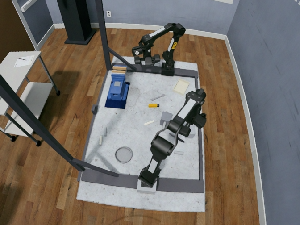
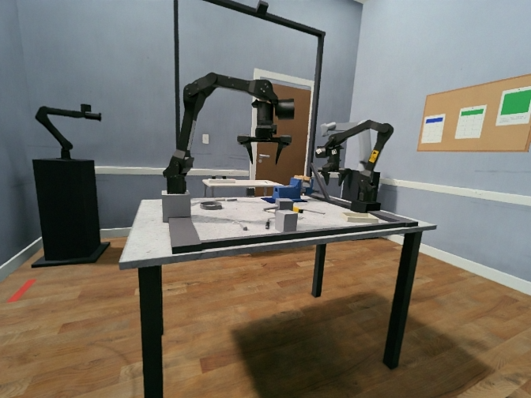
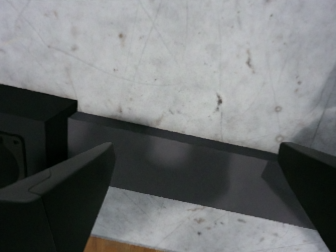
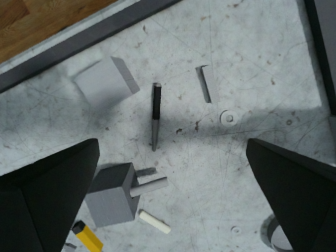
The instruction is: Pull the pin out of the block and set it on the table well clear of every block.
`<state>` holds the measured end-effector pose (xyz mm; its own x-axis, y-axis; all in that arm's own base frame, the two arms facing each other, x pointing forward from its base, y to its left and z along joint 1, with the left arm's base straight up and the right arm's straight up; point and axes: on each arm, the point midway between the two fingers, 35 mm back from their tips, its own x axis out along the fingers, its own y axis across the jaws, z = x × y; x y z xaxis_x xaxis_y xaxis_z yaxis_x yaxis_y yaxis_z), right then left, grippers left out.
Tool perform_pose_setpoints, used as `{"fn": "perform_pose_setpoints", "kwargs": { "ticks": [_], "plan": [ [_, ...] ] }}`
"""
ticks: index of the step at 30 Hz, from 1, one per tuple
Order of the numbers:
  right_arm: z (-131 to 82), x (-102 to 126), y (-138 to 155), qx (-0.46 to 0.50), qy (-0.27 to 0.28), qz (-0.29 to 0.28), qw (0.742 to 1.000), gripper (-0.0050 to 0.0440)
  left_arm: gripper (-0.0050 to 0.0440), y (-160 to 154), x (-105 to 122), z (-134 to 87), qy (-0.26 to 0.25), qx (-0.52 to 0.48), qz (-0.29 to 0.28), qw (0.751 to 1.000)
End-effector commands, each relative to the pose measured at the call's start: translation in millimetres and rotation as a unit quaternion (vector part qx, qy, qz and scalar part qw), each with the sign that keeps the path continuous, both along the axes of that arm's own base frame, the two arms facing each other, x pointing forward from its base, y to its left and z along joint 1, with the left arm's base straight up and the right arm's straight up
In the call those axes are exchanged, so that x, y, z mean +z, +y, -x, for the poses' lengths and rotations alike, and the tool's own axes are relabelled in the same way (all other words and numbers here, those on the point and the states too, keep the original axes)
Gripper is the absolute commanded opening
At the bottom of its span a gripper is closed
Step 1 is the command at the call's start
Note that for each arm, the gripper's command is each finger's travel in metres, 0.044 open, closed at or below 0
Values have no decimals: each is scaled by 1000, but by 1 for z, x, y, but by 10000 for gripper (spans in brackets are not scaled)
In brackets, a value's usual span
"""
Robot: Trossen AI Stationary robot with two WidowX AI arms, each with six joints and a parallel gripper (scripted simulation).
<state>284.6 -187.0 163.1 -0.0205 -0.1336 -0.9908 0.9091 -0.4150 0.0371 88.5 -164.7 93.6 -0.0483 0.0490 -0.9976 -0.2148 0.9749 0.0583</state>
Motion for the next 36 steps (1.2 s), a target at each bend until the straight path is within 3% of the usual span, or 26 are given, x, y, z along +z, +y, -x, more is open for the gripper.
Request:
{"fn": "perform_pose_setpoints", "kwargs": {
  "ticks": [1, 21, 26, 32, 34, 36],
  "plan": [
    [-1, 12, -1, 0, -17, 10, 1000, 400, 400, -3, 5, -2, -6, 1, 10, 1000],
    [-2, 8, 3, 5, -15, 10, 1000, 400, 400, -3, 7, -6, -13, -1, 21, 1000],
    [-6, 3, 11, 68, -20, 22, 997, 400, 400, -4, 14, -31, -49, -14, 64, 997],
    [-15, -12, 26, 183, -24, 37, 982, 400, 400, 5, 36, -82, -144, -39, 127, 981],
    [-15, -12, 26, 183, -24, 37, 982, 400, 400, 5, 36, -82, -144, -39, 127, 981],
    [-19, -18, 32, 220, -26, 42, 974, 400, 400, 11, 46, -99, -181, -47, 139, 973]
  ]
}}
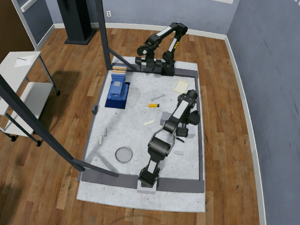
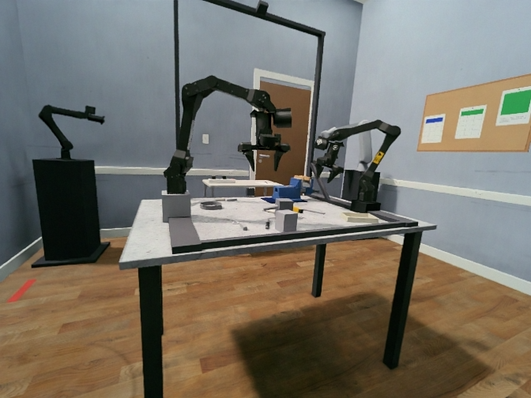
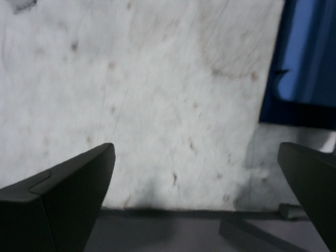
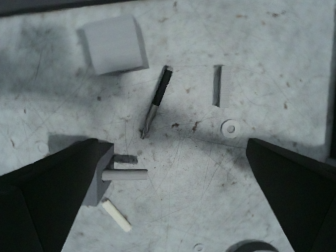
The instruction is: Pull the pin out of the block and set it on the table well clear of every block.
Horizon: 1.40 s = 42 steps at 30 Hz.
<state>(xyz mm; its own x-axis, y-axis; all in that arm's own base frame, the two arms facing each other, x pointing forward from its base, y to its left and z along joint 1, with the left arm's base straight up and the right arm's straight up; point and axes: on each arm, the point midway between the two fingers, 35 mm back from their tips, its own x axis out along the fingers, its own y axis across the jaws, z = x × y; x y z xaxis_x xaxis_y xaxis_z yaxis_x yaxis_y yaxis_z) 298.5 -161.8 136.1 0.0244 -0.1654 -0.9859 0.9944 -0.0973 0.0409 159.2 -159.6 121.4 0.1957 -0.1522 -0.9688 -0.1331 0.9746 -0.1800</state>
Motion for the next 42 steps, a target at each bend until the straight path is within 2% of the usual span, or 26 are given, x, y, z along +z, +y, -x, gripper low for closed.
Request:
{"fn": "perform_pose_setpoints", "kwargs": {
  "ticks": [1, 6, 12, 16, 22, 26, 30, 32, 33, 37, 42],
  "plan": [
    [-6, 7, 9, 78, -32, 24, 996, 400, 400, 9, 24, -37, -79, -16, 47, 996],
    [-14, -6, 22, 176, -37, 35, 983, 400, 400, 35, 52, -73, -182, -25, 48, 982],
    [-23, -21, 36, 287, -40, 50, 956, 400, 400, 75, 89, -104, -298, -28, 13, 954],
    [-26, -26, 40, 321, -42, 54, 945, 400, 400, 90, 103, -112, -336, -28, -7, 942],
    [-36, -46, 55, 437, -40, 65, 896, 400, 400, 133, 140, -124, -424, -24, -78, 902],
    [-41, -56, 64, 503, -43, 74, 860, 400, 400, 146, 151, -124, -447, -22, -104, 888],
    [-47, -69, 72, 566, -40, 77, 820, 400, 400, 149, 153, -125, -451, -22, -111, 885],
    [-47, -69, 72, 566, -40, 77, 820, 400, 400, 149, 153, -125, -451, -22, -111, 885],
    [-48, -72, 75, 580, -41, 79, 809, 400, 400, 149, 159, -125, -457, -21, -111, 882],
    [-54, -82, 83, 636, -43, 86, 765, 400, 400, 150, 159, -125, -457, -21, -111, 882],
    [-56, -85, 86, 668, -43, 89, 738, 400, 400, 150, 159, -125, -457, -20, -110, 882]
  ]
}}
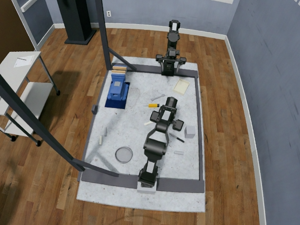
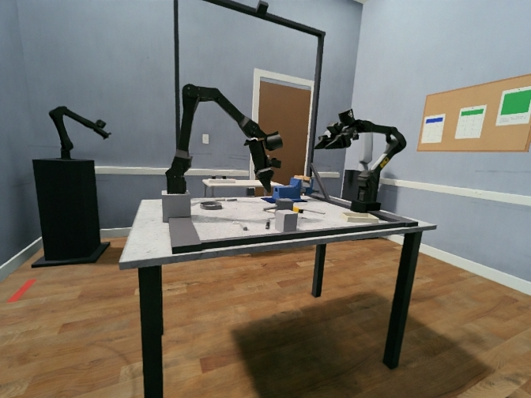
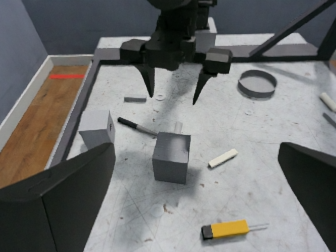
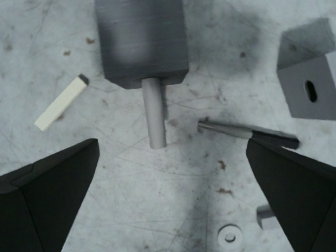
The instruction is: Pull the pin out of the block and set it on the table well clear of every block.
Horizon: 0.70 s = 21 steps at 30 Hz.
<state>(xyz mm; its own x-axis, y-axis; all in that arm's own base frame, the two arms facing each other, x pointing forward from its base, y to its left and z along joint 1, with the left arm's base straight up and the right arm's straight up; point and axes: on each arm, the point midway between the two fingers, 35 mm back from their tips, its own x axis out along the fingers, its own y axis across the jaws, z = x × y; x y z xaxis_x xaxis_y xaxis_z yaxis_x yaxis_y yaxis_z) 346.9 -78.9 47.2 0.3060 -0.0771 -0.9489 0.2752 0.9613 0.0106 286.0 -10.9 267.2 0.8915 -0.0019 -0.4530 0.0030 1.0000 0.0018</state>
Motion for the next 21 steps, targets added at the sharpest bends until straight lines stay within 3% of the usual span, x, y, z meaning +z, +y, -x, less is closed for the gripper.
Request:
{"fn": "perform_pose_setpoints", "kwargs": {
  "ticks": [1, 16, 21],
  "plan": [
    [-8, 3, 2, 47, -17, 8, 999, 400, 400, 1, 13, 2, -21, -1, 1, 1000],
    [-11, 9, 1, 46, -25, 12, 999, 400, 400, 0, 11, 1, -17, -2, 1, 1000],
    [-15, 5, 2, 45, -19, 11, 999, 280, 400, 0, 11, 1, -17, -2, 1, 1000]
  ]
}}
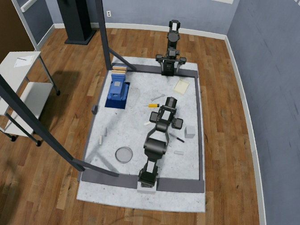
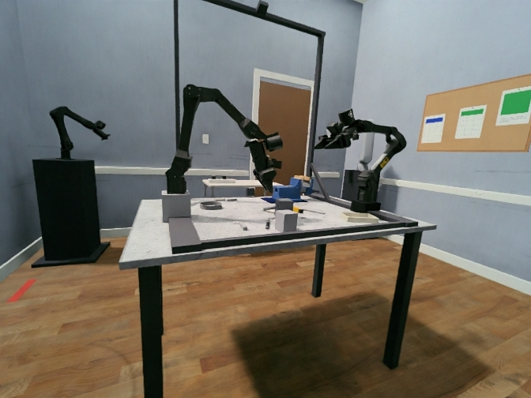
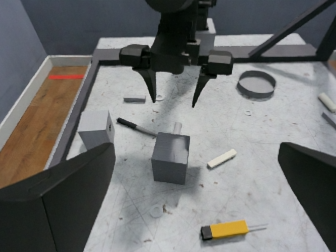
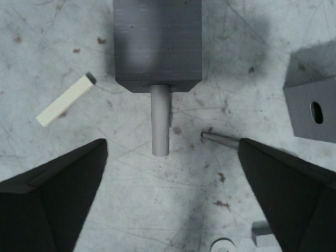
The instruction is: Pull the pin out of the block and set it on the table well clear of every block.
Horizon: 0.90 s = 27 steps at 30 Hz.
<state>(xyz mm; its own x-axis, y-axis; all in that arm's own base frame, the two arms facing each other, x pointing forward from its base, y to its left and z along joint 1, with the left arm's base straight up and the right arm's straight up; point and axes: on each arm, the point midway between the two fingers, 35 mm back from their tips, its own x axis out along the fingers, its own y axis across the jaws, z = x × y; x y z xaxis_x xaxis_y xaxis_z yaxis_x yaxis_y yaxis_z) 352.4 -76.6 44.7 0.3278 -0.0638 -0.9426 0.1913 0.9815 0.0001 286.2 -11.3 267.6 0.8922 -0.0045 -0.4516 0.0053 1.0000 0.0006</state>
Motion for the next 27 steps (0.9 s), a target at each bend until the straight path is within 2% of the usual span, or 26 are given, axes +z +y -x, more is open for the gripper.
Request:
{"fn": "perform_pose_setpoints", "kwargs": {
  "ticks": [1, 3, 5, 18, 27],
  "plan": [
    [-10, 6, 0, 2, -4, 2, 1000, 256, 400, 0, 11, 1, -16, -1, 1, 1000],
    [-10, 6, 0, 2, -4, 2, 1000, 256, 400, 0, 11, 1, -16, -1, 1, 1000],
    [-12, 4, 0, 3, 16, -1, 1000, 212, 400, 0, 11, 1, -16, -1, 1, 1000],
    [-22, -17, 4, 6, 123, -22, 992, 212, 400, 0, 11, 1, -16, -1, 1, 1000],
    [-24, -28, 4, 6, 151, -27, 988, 212, 400, 0, 11, 1, -16, -1, 1, 1000]
  ]
}}
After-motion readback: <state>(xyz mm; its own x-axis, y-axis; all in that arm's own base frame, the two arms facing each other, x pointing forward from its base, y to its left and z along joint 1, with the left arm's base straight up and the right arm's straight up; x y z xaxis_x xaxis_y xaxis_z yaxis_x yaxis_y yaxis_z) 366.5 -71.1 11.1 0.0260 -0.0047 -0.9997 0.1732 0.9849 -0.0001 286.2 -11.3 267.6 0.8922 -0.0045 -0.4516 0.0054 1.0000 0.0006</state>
